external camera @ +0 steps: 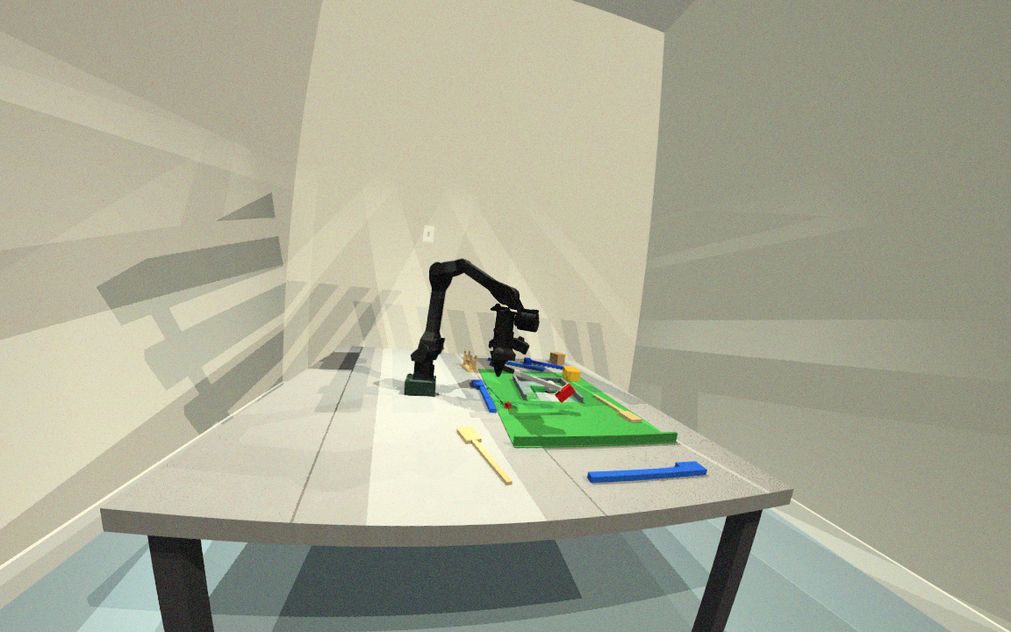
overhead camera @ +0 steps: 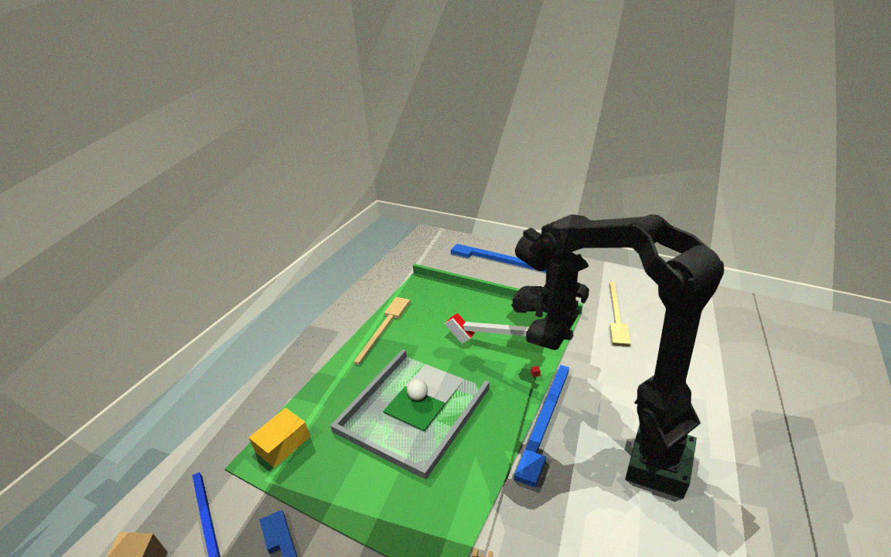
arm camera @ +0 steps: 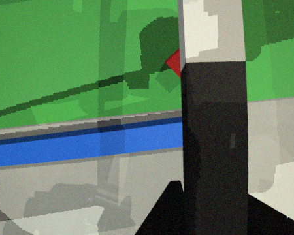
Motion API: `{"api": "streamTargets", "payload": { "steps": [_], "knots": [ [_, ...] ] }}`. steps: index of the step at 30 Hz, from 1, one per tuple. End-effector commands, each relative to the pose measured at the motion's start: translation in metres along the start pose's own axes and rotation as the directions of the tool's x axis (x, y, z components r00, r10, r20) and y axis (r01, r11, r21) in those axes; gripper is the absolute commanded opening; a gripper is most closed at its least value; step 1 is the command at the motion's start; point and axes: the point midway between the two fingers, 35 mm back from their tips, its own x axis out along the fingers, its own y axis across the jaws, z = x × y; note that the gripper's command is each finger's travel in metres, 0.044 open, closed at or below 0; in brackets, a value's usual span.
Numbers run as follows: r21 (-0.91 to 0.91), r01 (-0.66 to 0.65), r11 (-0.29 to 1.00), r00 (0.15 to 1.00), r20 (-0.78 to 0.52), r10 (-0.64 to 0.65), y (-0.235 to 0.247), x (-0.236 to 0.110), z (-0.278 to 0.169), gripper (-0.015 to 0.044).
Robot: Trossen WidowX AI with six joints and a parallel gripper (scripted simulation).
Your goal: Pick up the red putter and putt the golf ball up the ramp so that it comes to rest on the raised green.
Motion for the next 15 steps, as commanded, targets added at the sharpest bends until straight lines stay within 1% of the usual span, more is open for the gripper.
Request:
{"api": "streamTargets", "payload": {
  "steps": [1, 5, 6, 15],
  "knots": [
    [0.002, 0.014, 1.000, 1.000, 0.022, -0.014, -0.0003, -0.0260, 0.0005, 0.0000],
    [0.002, 0.014, 1.000, 1.000, 0.022, -0.014, -0.0001, -0.0293, 0.0001, 0.0000],
    [0.002, 0.006, 1.000, 1.000, 0.012, -0.006, 0.0000, -0.0200, 0.0004, 0.0000],
    [0.002, 0.006, 1.000, 1.000, 0.012, -0.006, 0.0000, -0.0200, 0.0004, 0.0000]
  ]
}}
